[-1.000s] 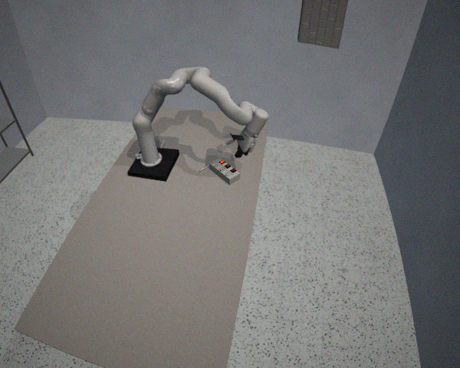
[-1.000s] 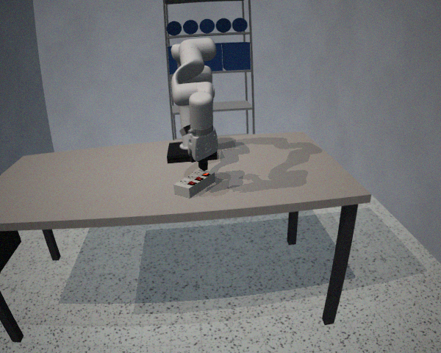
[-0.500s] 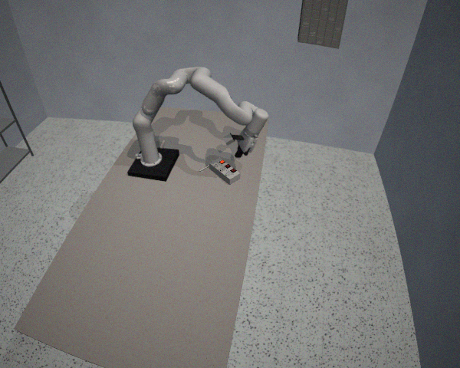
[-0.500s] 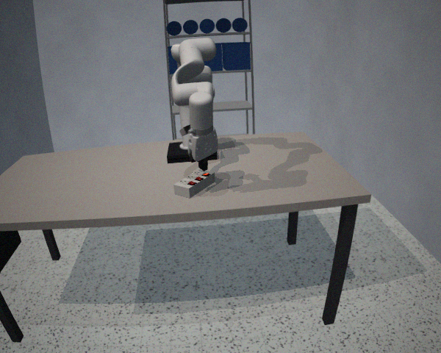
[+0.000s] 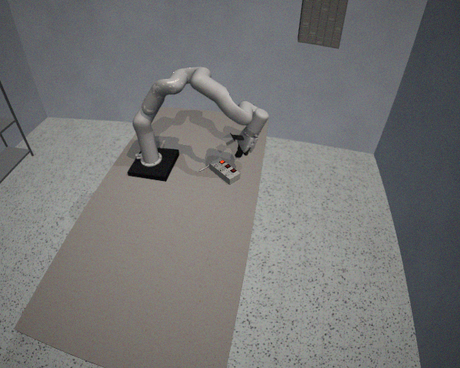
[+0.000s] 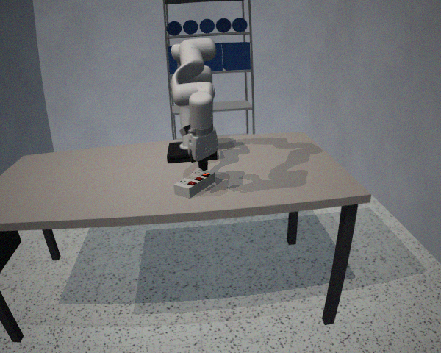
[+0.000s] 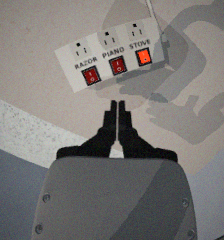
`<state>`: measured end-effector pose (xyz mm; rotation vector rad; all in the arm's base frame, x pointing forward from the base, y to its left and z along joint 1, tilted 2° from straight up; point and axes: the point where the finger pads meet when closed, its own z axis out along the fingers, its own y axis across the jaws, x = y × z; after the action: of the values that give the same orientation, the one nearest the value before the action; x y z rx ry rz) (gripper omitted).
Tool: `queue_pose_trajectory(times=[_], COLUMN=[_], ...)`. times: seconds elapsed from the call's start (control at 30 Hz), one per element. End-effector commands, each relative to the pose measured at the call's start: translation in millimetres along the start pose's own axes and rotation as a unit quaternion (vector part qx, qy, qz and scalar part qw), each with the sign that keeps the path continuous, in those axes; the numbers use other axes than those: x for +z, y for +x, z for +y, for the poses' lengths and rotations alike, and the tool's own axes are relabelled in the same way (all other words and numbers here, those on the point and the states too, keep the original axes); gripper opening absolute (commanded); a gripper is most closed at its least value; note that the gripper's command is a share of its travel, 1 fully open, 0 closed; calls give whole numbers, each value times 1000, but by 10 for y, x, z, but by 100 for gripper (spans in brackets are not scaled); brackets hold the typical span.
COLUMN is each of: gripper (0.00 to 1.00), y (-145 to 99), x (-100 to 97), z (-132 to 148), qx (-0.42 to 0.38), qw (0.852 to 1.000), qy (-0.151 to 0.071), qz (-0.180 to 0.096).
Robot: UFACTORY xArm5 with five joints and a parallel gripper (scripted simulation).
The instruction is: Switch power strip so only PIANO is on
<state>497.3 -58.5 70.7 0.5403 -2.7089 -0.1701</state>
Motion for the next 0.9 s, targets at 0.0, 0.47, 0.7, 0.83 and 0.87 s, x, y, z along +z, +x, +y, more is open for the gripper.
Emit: queue_pose_trajectory(times=[0.0,0.47,0.7,0.83,0.87], gripper=[0,0,0,0,0], y=[-21,-105,-105,-178,-178], x=[-26,-59,-59,-89,-89], z=[-10,-48,-48,-81,-81], qx=[-1,-7,-7,-12,-12], qw=[1000,1000,1000,1000,1000], qy=[1,3,3,4,4], qz=[-2,-4,-4,-5,-5])
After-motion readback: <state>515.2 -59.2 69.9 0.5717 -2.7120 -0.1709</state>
